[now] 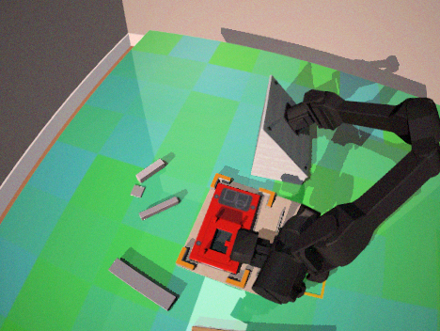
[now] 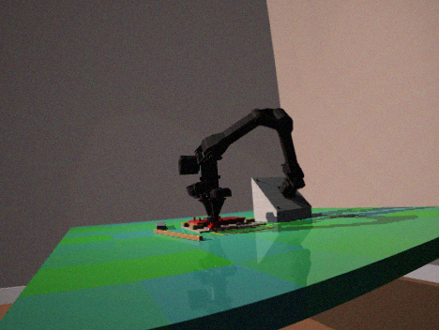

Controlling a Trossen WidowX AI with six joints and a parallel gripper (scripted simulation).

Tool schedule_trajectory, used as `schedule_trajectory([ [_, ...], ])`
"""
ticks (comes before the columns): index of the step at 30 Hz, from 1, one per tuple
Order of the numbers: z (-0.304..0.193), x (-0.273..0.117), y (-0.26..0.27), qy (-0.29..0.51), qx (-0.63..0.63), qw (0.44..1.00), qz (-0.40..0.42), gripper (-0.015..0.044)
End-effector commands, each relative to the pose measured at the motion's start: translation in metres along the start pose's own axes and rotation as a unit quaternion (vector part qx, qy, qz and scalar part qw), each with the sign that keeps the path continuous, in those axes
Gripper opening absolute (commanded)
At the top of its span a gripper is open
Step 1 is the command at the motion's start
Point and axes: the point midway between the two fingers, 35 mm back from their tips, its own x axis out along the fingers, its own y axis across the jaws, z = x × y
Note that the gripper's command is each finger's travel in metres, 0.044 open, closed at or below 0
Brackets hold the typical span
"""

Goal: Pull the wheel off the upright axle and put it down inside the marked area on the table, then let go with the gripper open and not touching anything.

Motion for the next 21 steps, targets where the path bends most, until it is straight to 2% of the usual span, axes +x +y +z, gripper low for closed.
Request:
schedule_trajectory([
  [1, 0.0012, -0.0023, 0.0006, -0.002, -0.003, 1.0, 0.001, 0.0],
  [21, 0.0013, -0.0089, 0.0002, -0.002, -0.002, 1.0, 0.001, 0.0],
])
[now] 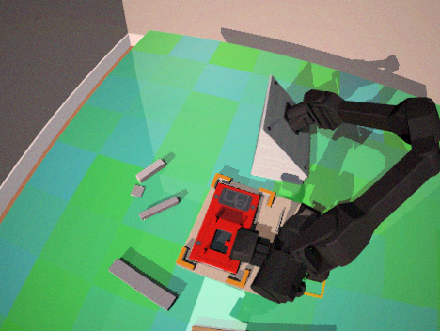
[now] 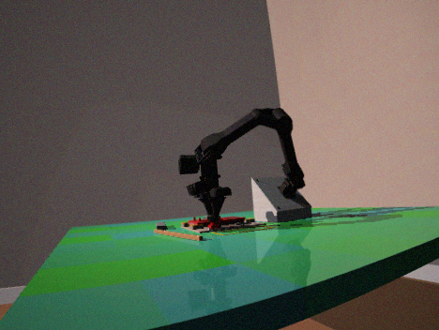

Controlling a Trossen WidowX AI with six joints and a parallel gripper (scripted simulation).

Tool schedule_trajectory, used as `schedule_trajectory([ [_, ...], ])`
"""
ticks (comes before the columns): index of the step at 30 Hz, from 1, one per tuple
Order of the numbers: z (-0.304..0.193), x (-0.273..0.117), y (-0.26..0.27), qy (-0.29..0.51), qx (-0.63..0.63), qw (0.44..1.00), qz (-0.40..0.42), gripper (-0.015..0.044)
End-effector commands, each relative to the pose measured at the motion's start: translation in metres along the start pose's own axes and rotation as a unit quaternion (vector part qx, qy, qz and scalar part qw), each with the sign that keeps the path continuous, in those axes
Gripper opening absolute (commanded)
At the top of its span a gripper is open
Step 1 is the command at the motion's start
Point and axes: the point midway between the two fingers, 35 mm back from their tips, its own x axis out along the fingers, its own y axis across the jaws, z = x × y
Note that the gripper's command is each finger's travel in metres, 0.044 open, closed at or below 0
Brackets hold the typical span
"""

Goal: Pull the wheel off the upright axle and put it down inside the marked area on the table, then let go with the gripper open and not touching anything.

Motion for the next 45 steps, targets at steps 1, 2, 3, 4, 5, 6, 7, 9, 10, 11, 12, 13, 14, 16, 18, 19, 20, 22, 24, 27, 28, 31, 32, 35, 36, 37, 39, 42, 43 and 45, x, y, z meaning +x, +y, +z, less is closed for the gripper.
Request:
schedule_trajectory([
  [1, 0.002, -0.006, 0.0, -0.005, -0.003, 1.0, -0.001, 0.0],
  [2, 0.002, -0.006, 0.0, -0.005, -0.003, 1.0, -0.001, 0.0],
  [3, 0.002, -0.007, 0.0, -0.005, -0.002, 1.0, -0.001, 0.0],
  [4, 0.002, -0.007, 0.0, -0.005, -0.002, 1.0, -0.001, 0.0],
  [5, 0.002, -0.007, 0.0, -0.005, -0.002, 1.0, -0.001, 0.0],
  [6, 0.002, -0.008, 0.0, -0.005, -0.002, 1.0, -0.001, 0.0],
  [7, 0.002, -0.008, 0.0, -0.005, -0.002, 1.0, 0.0, 0.0],
  [9, 0.002, -0.009, 0.0, -0.005, -0.002, 1.0, 0.0, 0.0],
  [10, 0.002, -0.009, 0.0, -0.005, -0.002, 1.0, 0.0, 0.0],
  [11, 0.002, -0.009, 0.0, -0.005, -0.002, 1.0, 0.0, 0.0],
  [12, 0.002, -0.009, 0.0, -0.005, -0.002, 1.0, 0.0, 0.0],
  [13, 0.002, -0.01, 0.0, -0.005, -0.002, 1.0, 0.0, 0.0],
  [14, 0.002, -0.01, 0.0, -0.005, -0.002, 1.0, 0.0, 0.0],
  [16, 0.002, -0.011, 0.0, -0.005, -0.002, 1.0, 0.0, 0.0],
  [18, 0.002, -0.011, 0.0, -0.006, -0.002, 1.0, 0.0, 0.0],
  [19, 0.002, -0.012, 0.0, -0.006, -0.001, 1.0, 0.0, 0.0],
  [20, 0.002, -0.012, 0.0, -0.006, -0.001, 1.0, 0.0, 0.0],
  [22, 0.002, -0.013, 0.0, -0.006, -0.001, 1.0, 0.0, 0.0],
  [24, 0.002, -0.013, 0.0, -0.006, -0.001, 1.0, 0.0, 0.0],
  [27, 0.002, -0.014, 0.0, -0.006, -0.001, 1.0, 0.0, 0.0],
  [28, 0.002, -0.015, 0.0, -0.006, -0.001, 1.0, 0.0, 0.0],
  [31, 0.002, -0.016, 0.0, -0.006, -0.001, 1.0, 0.0, 0.0],
  [32, 0.002, -0.016, 0.0, -0.006, -0.001, 1.0, 0.0, 0.0],
  [35, 0.002, -0.017, 0.0, -0.006, -0.001, 1.0, 0.0, 0.0],
  [36, 0.002, -0.017, 0.0, -0.006, 0.0, 1.0, 0.0, 0.0],
  [37, 0.002, -0.018, 0.0, -0.006, 0.0, 1.0, 0.0, 0.0],
  [39, 0.002, -0.018, 0.0, -0.006, 0.0, 1.0, 0.0, 0.0],
  [42, 0.002, -0.019, 0.0, -0.006, 0.0, 1.0, 0.0, 0.0],
  [43, 0.002, -0.02, 0.0, -0.006, 0.0, 1.0, 0.0, 0.0],
  [45, 0.002, -0.02, 0.0, -0.006, 0.0, 1.0, 0.0, 0.0],
])
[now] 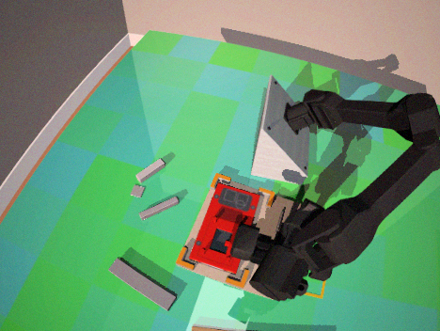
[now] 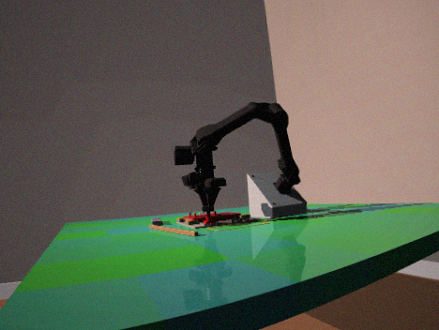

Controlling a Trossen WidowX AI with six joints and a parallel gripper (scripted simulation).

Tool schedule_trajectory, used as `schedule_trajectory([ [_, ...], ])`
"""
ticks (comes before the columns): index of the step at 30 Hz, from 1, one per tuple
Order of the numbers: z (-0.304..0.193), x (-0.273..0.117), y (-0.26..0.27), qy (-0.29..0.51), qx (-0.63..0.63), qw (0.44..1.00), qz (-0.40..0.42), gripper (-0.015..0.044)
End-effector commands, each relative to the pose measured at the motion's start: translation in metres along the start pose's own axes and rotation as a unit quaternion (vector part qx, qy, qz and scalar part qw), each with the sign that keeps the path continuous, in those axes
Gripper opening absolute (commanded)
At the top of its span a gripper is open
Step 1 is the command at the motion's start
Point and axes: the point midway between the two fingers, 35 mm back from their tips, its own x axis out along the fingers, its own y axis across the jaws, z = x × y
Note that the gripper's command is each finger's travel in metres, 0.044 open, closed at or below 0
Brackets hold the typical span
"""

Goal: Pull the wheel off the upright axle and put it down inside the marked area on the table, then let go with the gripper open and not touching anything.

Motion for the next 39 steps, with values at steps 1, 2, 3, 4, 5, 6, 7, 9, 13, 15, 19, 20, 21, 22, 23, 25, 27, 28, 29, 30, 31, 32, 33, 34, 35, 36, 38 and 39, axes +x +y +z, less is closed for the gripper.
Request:
schedule_trajectory([
  [1, 0.001, -0.005, 0.001, -0.004, -0.004, 1.0, -0.001, 0.0],
  [2, 0.001, -0.005, 0.001, -0.004, -0.004, 1.0, -0.001, 0.0],
  [3, 0.001, -0.006, 0.001, -0.004, -0.004, 1.0, -0.001, 0.0],
  [4, 0.001, -0.006, 0.001, -0.004, -0.004, 1.0, -0.001, 0.0],
  [5, 0.001, -0.006, 0.001, -0.004, -0.004, 1.0, -0.001, 0.0],
  [6, 0.001, -0.007, 0.001, -0.004, -0.004, 1.0, -0.001, 0.0],
  [7, 0.001, -0.007, 0.001, -0.004, -0.004, 1.0, -0.001, 0.0],
  [9, 0.001, -0.008, 0.001, -0.004, -0.004, 1.0, -0.001, 0.0],
  [13, 0.001, -0.009, 0.001, -0.004, -0.003, 1.0, -0.001, 0.0],
  [15, 0.001, -0.01, 0.001, -0.004, -0.003, 1.0, -0.001, 0.0],
  [19, 0.001, -0.011, 0.001, -0.005, -0.003, 1.0, -0.001, 0.0],
  [20, 0.001, -0.011, 0.001, -0.005, -0.003, 1.0, -0.001, 0.0],
  [21, 0.001, -0.012, 0.001, -0.005, -0.003, 1.0, -0.001, 0.0],
  [22, 0.001, -0.012, 0.001, -0.005, -0.003, 1.0, -0.001, 0.0],
  [23, 0.001, -0.012, 0.001, -0.005, -0.003, 1.0, -0.001, 0.0],
  [25, 0.001, -0.013, 0.001, -0.005, -0.003, 1.0, -0.001, 0.0],
  [27, 0.001, -0.014, 0.001, -0.005, -0.002, 1.0, -0.001, 0.0],
  [28, 0.001, -0.014, 0.001, -0.005, -0.002, 1.0, -0.001, 0.0],
  [29, 0.001, -0.014, 0.001, -0.005, -0.002, 1.0, -0.001, 0.0],
  [30, 0.001, -0.015, 0.001, -0.005, -0.002, 1.0, -0.001, 0.0],
  [31, 0.001, -0.015, 0.001, -0.005, -0.002, 1.0, -0.001, 0.0],
  [32, 0.001, -0.015, 0.001, -0.005, -0.002, 1.0, -0.001, 0.0],
  [33, 0.001, -0.016, 0.001, -0.005, -0.002, 1.0, -0.001, 0.0],
  [34, 0.001, -0.016, 0.001, -0.005, -0.002, 1.0, -0.001, 0.0],
  [35, 0.001, -0.016, 0.001, -0.005, -0.002, 1.0, -0.001, 0.0],
  [36, 0.001, -0.017, 0.001, -0.005, -0.002, 1.0, -0.001, 0.0],
  [38, 0.001, -0.017, 0.001, -0.005, -0.002, 1.0, -0.001, 0.0],
  [39, 0.001, -0.018, 0.001, -0.005, -0.002, 1.0, -0.001, 0.0],
])
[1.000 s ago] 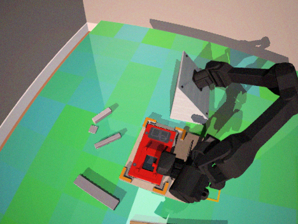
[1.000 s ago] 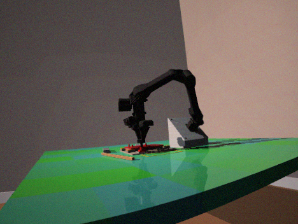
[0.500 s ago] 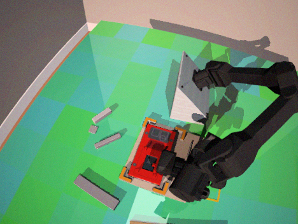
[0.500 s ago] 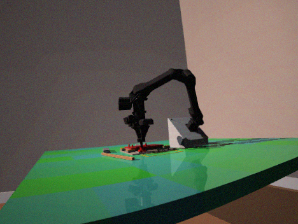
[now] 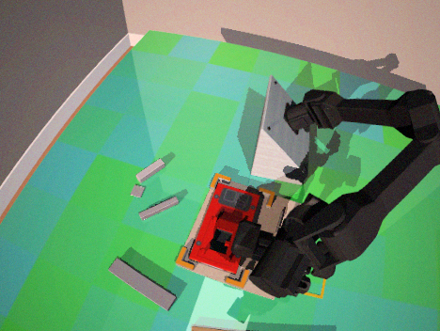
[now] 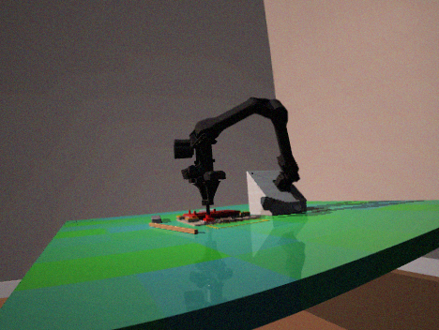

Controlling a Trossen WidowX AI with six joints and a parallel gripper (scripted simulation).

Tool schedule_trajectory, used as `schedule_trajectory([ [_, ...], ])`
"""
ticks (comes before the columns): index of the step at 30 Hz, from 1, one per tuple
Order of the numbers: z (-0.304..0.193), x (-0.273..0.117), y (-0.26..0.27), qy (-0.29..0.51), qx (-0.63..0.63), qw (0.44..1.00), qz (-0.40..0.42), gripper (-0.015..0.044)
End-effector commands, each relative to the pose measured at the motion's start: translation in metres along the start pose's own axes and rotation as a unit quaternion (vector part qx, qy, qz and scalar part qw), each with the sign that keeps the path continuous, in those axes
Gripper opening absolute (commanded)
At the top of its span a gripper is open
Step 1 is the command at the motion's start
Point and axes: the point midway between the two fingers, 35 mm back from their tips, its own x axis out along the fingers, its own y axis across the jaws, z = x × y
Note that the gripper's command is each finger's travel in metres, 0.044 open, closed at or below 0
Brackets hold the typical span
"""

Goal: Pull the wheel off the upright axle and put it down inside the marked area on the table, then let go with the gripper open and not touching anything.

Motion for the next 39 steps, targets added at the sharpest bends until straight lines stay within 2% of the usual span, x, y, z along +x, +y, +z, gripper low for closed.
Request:
schedule_trajectory([
  [1, 0.002, -0.004, 0.001, -0.003, -0.005, 1.0, -0.002, 0.0],
  [7, 0.001, -0.011, 0.0, -0.003, -0.005, 1.0, -0.003, 0.0],
  [14, -0.003, -0.038, -0.001, -0.003, -0.005, 1.0, -0.003, 0.0],
  [19, -0.006, -0.031, -0.001, 0.001, 0.003, 1.0, 0.0, 0.0],
  [39, -0.038, -0.037, 0.061, -0.001, -0.001, 1.0, -0.002, 0.0],
])
